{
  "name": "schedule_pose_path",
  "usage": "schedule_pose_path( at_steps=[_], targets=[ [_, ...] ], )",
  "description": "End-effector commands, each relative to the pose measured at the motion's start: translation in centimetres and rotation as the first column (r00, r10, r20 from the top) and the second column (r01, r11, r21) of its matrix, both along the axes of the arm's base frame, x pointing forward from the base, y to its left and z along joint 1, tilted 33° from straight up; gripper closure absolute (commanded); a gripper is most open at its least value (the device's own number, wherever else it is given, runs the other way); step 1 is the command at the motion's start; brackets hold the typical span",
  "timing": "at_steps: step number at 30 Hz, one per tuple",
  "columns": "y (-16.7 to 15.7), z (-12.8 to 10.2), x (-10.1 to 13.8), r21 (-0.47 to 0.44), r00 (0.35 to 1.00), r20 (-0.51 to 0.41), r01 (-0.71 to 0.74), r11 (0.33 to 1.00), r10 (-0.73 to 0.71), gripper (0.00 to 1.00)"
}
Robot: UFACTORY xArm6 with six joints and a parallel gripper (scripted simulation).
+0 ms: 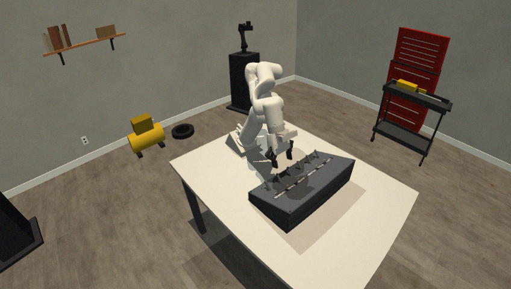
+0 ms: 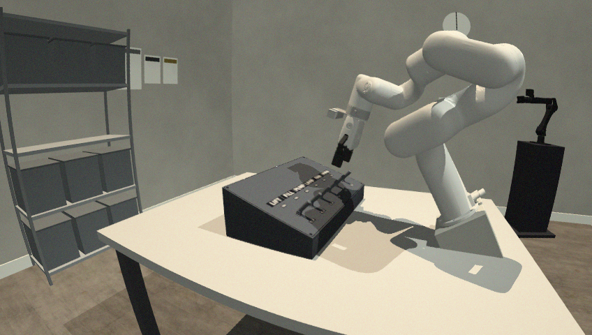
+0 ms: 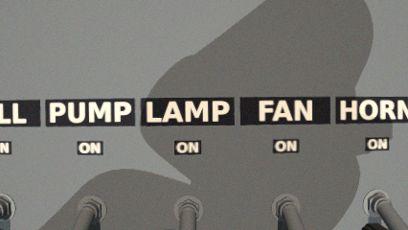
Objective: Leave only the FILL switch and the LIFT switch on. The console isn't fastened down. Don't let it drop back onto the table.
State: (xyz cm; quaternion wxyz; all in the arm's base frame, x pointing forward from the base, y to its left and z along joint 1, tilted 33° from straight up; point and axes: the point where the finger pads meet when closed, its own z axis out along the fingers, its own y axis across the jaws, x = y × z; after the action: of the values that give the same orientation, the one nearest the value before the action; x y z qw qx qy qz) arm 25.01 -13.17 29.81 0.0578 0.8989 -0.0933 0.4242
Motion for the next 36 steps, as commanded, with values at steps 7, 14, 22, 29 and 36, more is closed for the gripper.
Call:
schedule_pose_path(
  at_steps=[7,14,22,29,36],
  targets=[
    [-2.6,0.2,-0.6,0.000,1.000,0.003,-0.003,1.000,0.003,0.00],
    [-5.0,0.3,-1.1,0.000,1.000,0.003,-0.003,1.000,0.003,0.00],
    [-6.1,0.3,-1.3,0.000,1.000,0.003,-0.003,1.000,0.003,0.00],
    [-6.1,0.3,-1.3,0.000,1.000,0.003,-0.003,1.000,0.003,0.00],
    [-6.1,0.3,-1.3,0.000,1.000,0.003,-0.003,1.000,0.003,0.00]
  ],
)
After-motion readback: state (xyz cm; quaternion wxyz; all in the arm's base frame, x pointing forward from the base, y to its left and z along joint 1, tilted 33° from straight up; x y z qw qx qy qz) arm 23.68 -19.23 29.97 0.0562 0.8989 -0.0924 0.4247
